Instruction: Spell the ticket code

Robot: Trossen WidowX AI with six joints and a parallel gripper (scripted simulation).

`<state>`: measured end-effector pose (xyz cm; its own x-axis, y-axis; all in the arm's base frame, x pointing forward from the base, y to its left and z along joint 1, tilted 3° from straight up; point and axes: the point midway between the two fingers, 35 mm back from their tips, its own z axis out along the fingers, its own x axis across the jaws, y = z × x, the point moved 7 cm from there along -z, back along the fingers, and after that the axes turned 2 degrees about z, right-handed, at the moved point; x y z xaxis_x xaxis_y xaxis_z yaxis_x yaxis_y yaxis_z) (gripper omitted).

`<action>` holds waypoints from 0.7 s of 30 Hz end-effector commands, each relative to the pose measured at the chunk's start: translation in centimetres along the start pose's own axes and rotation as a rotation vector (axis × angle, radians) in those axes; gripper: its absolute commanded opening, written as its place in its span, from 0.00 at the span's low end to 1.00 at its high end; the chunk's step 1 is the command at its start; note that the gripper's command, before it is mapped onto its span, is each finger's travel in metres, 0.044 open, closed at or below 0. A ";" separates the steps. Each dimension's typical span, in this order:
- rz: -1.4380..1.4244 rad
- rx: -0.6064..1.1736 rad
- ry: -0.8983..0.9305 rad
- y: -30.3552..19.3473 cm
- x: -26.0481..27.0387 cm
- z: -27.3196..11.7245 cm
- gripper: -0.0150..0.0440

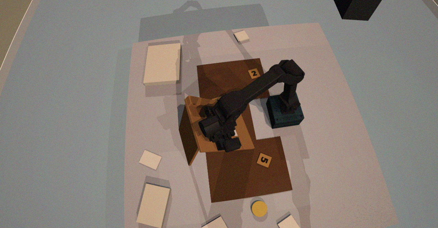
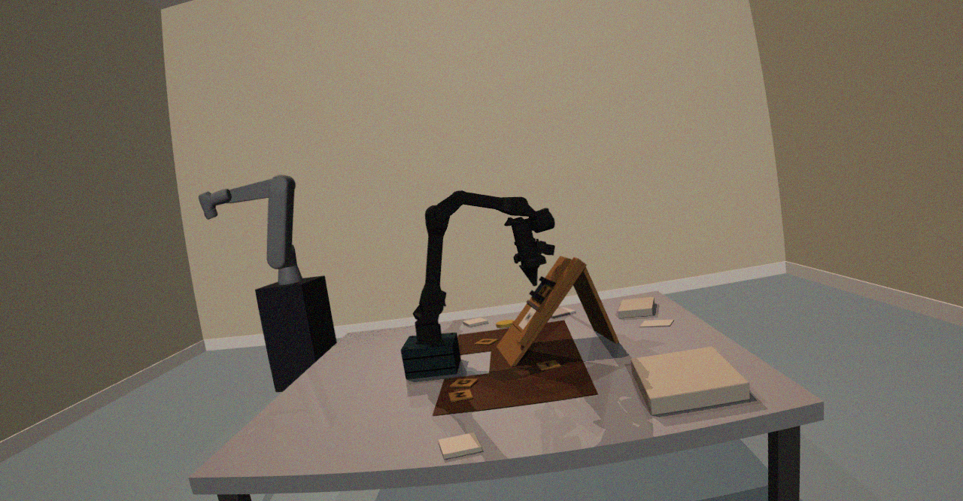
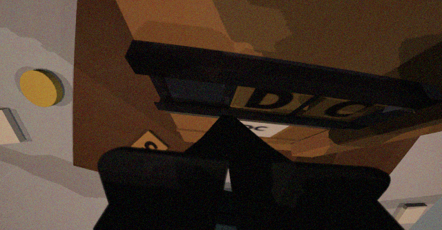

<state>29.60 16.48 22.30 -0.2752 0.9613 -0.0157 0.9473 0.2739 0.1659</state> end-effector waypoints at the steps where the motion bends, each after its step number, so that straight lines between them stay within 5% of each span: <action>1: -0.002 -0.007 0.005 0.3 0.1 0.0 0.25; 21: -0.002 -0.008 0.005 1.1 0.2 0.6 0.25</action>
<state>30.44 16.90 21.83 -0.2752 0.9613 -0.0157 0.9473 0.2739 0.1661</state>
